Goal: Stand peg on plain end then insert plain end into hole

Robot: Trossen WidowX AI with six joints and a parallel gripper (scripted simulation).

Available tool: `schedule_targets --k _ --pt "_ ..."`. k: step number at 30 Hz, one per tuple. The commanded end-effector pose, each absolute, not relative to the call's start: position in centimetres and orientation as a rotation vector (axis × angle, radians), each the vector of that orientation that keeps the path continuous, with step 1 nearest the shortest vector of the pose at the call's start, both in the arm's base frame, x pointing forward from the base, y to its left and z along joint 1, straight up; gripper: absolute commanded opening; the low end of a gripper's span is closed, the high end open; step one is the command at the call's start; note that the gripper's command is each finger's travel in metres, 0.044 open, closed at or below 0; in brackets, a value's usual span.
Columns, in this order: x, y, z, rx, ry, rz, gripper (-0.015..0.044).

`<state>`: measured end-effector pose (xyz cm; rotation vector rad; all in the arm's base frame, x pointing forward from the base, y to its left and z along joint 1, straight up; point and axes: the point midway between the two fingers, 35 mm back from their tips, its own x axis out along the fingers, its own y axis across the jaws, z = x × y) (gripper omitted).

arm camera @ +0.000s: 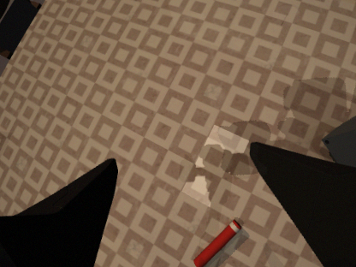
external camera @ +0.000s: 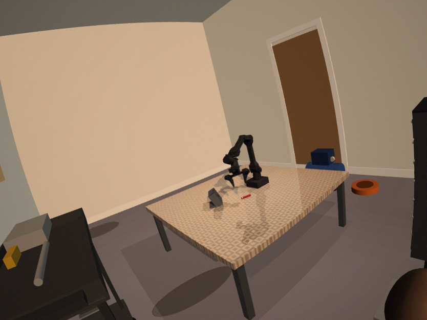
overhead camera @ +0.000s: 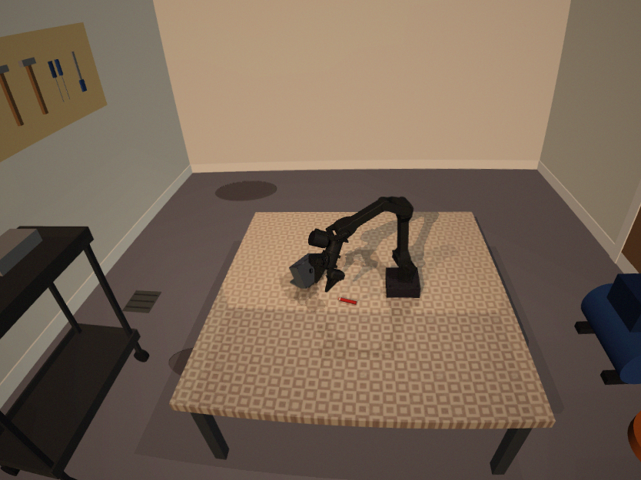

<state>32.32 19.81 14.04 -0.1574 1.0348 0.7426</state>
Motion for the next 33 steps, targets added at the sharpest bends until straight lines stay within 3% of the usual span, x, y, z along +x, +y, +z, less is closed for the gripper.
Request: schedule_targets --k 1,26,33 --pt "31.7 18.8 12.6 -0.095 1.143 0.626 0.0440" --pt "27.3 12.5 7.1 0.161 1.527 -0.122 0.0440" --pt "27.1 12.3 7.0 0.165 1.532 -0.142 0.0440"
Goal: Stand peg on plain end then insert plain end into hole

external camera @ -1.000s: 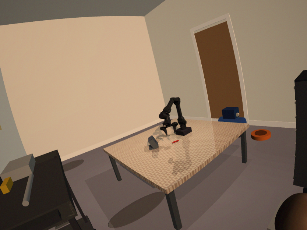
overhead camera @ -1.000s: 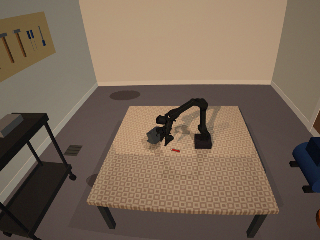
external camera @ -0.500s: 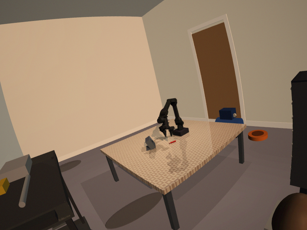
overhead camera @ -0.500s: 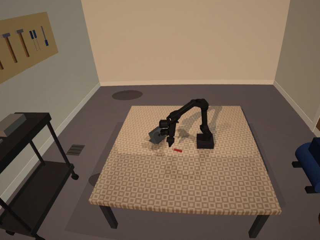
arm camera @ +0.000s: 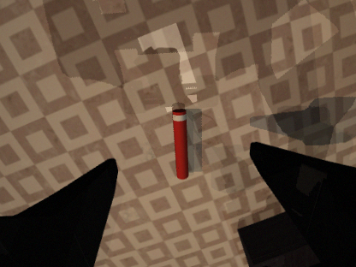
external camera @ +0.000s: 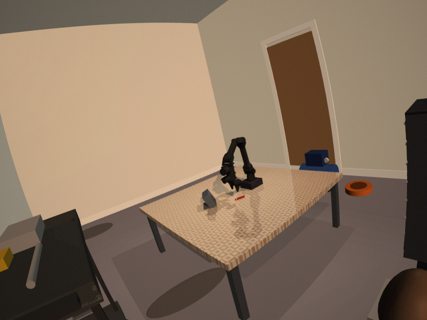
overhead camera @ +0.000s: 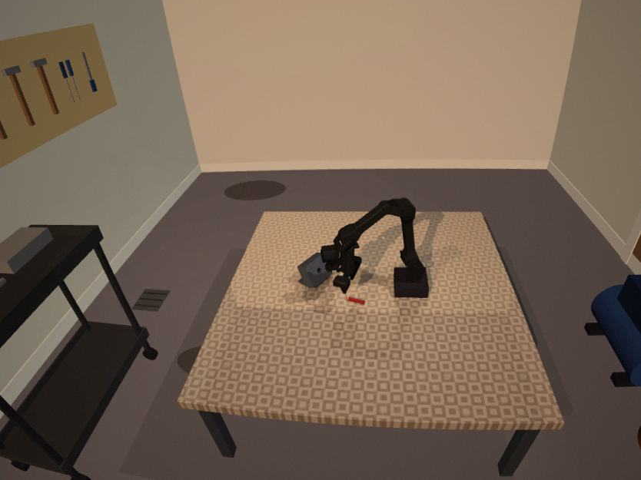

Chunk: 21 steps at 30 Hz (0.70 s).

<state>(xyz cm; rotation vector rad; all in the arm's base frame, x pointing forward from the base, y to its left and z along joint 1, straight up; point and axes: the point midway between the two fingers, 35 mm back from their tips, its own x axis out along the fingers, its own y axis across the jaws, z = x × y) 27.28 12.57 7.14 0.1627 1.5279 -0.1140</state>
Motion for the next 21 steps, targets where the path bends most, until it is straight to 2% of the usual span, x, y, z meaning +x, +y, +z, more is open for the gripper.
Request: schedule_targets --k 1,21 --pt "27.1 12.3 7.0 0.165 1.532 -0.142 0.0440" --pt "27.5 12.5 3.9 0.165 1.532 -0.142 0.0440"
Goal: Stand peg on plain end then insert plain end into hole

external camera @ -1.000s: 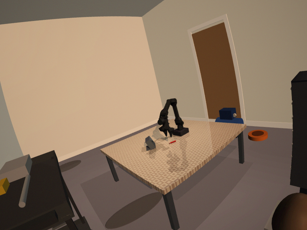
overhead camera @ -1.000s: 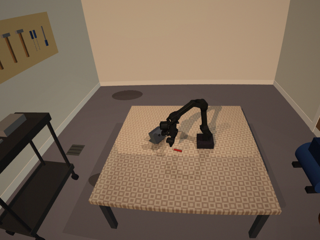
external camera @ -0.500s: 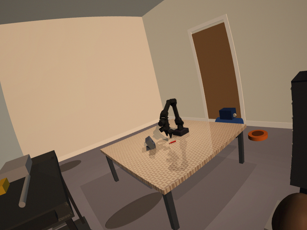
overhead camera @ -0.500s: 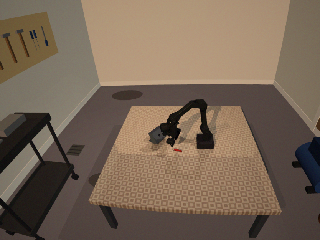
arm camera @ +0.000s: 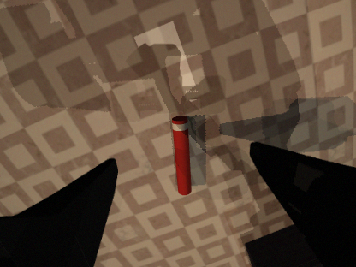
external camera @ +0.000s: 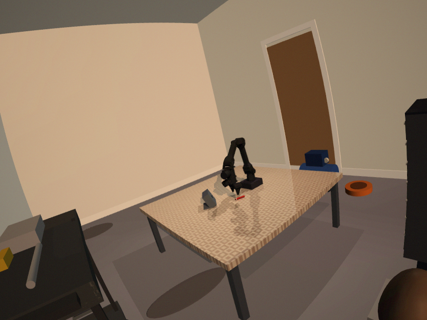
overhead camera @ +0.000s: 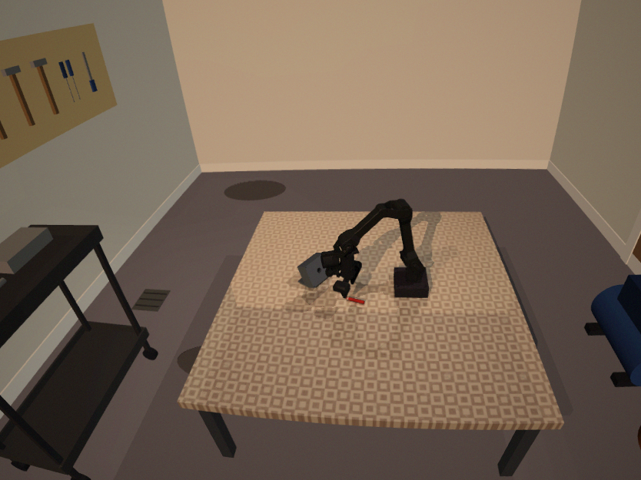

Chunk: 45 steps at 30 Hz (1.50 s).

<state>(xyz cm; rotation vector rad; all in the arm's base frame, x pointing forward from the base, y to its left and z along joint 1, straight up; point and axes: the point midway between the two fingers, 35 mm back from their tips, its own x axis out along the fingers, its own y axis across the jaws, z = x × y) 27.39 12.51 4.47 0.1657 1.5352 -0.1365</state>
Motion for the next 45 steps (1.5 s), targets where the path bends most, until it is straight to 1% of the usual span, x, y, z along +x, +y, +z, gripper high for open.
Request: schedule_targets --k 1,29,41,42,45 --pt "27.5 12.5 3.7 0.165 1.532 -0.142 0.0440" --pt "27.3 12.4 -0.5 0.165 1.532 -0.143 0.0440" --pt "27.3 12.4 -0.5 0.165 1.532 -0.143 0.0125" --pt "27.3 12.4 -0.5 0.165 1.532 -0.143 0.0110" --pt "27.3 12.4 -0.5 0.165 1.532 -0.143 0.0110"
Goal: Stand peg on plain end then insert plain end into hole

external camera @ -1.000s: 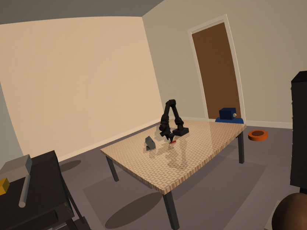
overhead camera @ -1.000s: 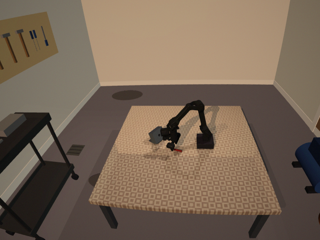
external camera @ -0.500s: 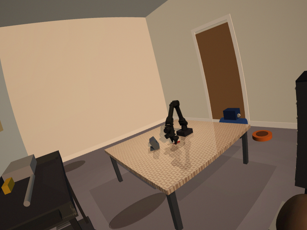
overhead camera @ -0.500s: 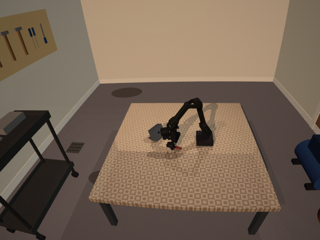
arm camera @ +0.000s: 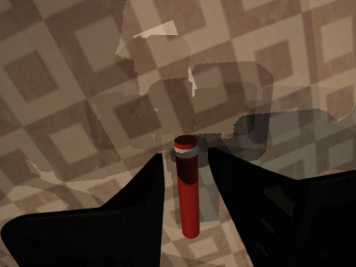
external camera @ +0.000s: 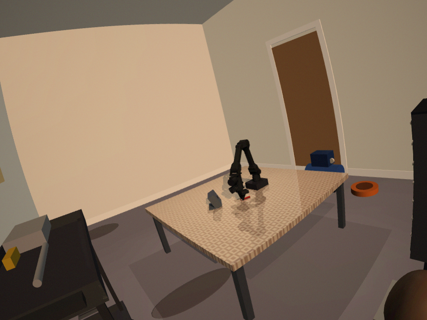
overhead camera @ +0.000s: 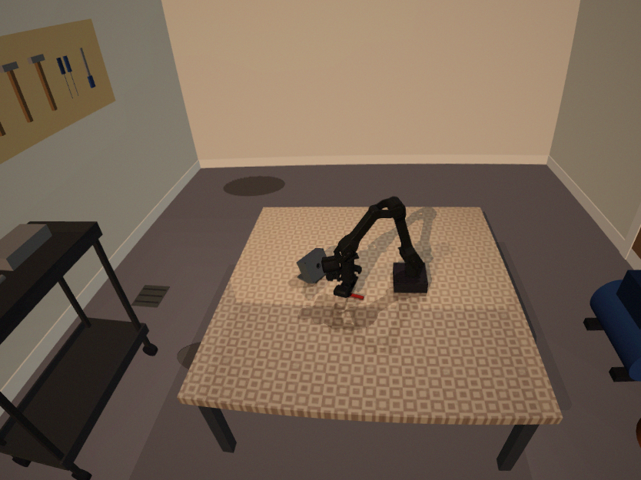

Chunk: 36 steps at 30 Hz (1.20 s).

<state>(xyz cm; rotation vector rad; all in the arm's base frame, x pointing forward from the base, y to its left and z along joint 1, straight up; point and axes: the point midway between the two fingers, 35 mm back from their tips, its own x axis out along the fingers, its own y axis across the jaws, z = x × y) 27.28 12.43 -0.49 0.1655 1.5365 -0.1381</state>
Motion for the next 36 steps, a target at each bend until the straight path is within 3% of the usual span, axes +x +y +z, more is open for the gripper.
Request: schedule_targets --k 1,8,17,36 --pt "27.34 12.36 -0.50 0.165 1.532 -0.143 0.0110" --pt "27.34 12.36 -0.50 0.165 1.532 -0.143 0.0110" --pt "27.34 12.36 -0.50 0.165 1.532 -0.143 0.0051" --pt "26.86 12.52 0.15 0.156 1.435 -0.144 0.0051"
